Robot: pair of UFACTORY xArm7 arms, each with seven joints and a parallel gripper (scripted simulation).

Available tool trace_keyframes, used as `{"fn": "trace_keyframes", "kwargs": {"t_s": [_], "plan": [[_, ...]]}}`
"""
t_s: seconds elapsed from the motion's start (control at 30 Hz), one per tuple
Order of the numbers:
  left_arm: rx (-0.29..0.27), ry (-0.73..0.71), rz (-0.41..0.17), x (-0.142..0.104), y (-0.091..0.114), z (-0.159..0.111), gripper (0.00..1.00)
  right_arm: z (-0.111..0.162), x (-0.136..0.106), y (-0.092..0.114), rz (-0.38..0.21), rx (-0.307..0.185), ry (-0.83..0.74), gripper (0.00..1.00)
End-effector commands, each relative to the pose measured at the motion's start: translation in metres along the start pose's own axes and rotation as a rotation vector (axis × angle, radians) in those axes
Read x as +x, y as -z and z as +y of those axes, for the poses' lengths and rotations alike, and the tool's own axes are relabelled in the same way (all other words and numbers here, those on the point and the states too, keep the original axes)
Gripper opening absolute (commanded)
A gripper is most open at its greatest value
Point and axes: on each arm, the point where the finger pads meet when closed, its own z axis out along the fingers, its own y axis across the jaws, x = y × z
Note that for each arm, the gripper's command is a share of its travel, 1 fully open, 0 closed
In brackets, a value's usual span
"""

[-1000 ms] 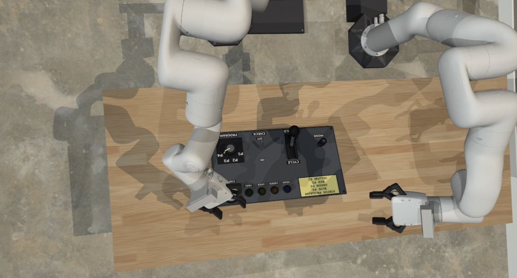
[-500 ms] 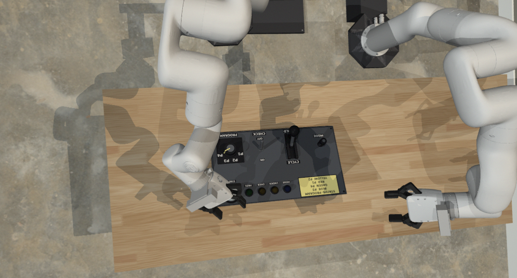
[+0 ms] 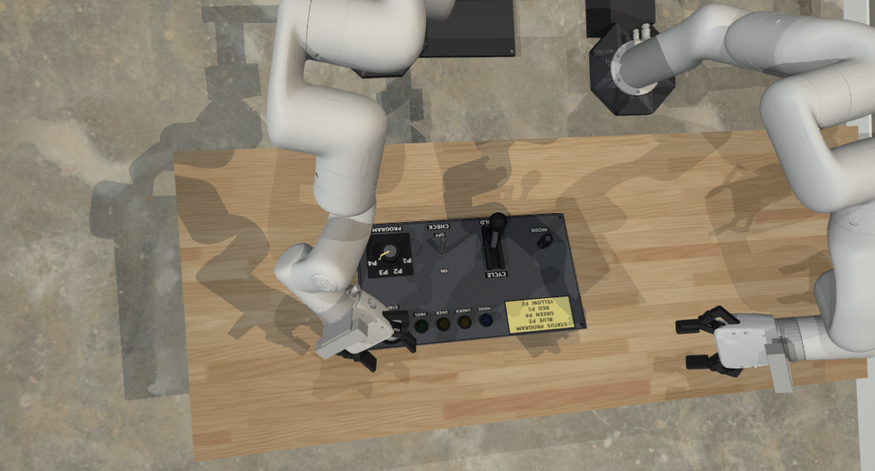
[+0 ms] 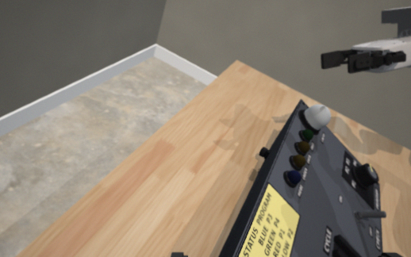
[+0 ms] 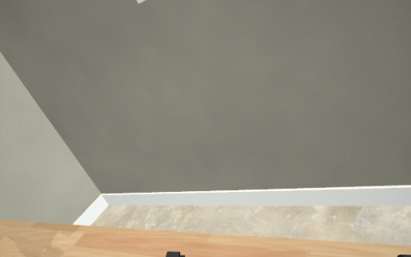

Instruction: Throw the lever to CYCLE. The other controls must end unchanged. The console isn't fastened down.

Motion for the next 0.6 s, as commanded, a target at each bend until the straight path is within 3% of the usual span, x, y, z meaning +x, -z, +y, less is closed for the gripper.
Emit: {"fn": "trace_keyframes", "kwargs": {"t_s": [0.0, 0.57], "plan": [[0.027, 0.041, -0.009, -0.009, 0.017, -0.006, 1.0, -0.001, 0.003, 0.0, 0.004, 0.0, 0.004, 1.0], [0.109, 0.192, -0.035, -0.047, 0.067, -0.02, 1.0, -0.001, 0.003, 0.0, 0.004, 0.0, 0.004, 1.0]]}}
